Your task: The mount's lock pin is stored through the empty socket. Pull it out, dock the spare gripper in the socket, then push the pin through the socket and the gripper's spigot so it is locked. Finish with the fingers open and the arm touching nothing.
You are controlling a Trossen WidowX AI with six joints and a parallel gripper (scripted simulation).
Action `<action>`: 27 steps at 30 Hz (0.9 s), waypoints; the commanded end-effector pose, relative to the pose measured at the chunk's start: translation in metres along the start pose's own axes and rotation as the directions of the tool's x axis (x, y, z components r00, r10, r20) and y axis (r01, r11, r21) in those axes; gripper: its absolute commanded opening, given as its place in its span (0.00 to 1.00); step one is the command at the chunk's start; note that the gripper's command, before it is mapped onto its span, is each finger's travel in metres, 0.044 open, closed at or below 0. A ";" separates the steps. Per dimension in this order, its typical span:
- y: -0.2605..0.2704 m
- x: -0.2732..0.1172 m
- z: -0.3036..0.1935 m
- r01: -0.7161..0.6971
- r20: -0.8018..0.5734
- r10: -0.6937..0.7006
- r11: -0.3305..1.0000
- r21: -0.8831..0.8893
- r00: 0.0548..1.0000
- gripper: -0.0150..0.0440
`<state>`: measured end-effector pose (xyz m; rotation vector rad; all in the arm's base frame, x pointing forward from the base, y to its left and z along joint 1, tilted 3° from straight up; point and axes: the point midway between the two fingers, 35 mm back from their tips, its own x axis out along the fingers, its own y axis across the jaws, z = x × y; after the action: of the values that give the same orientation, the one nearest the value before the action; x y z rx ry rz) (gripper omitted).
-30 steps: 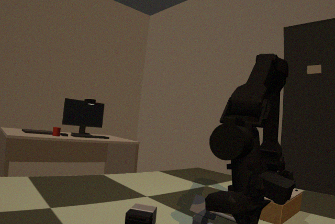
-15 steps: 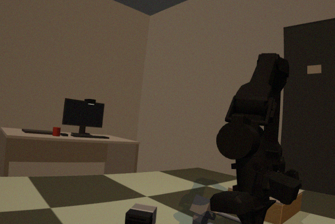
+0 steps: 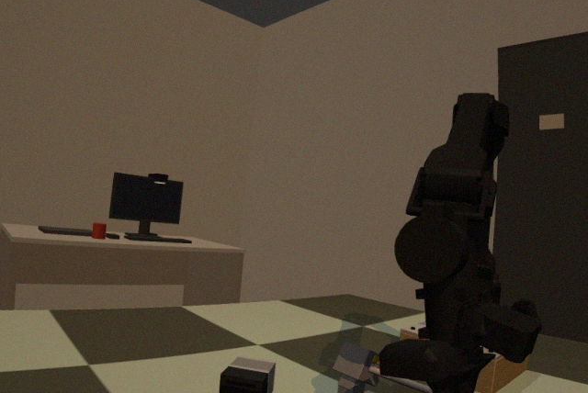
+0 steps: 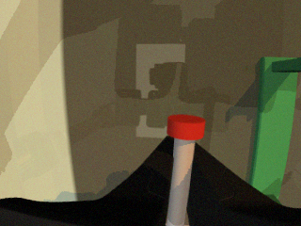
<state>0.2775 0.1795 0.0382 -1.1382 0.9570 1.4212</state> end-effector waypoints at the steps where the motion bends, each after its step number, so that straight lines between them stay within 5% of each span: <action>1: -0.002 -0.001 0.004 0.002 -0.003 -0.002 1.000 0.003 1.000 0.25; 27: -0.002 0.000 0.025 -0.011 -0.007 0.011 1.000 0.006 1.000 0.25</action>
<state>0.2742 0.2014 0.0423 -1.1356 0.9715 1.4288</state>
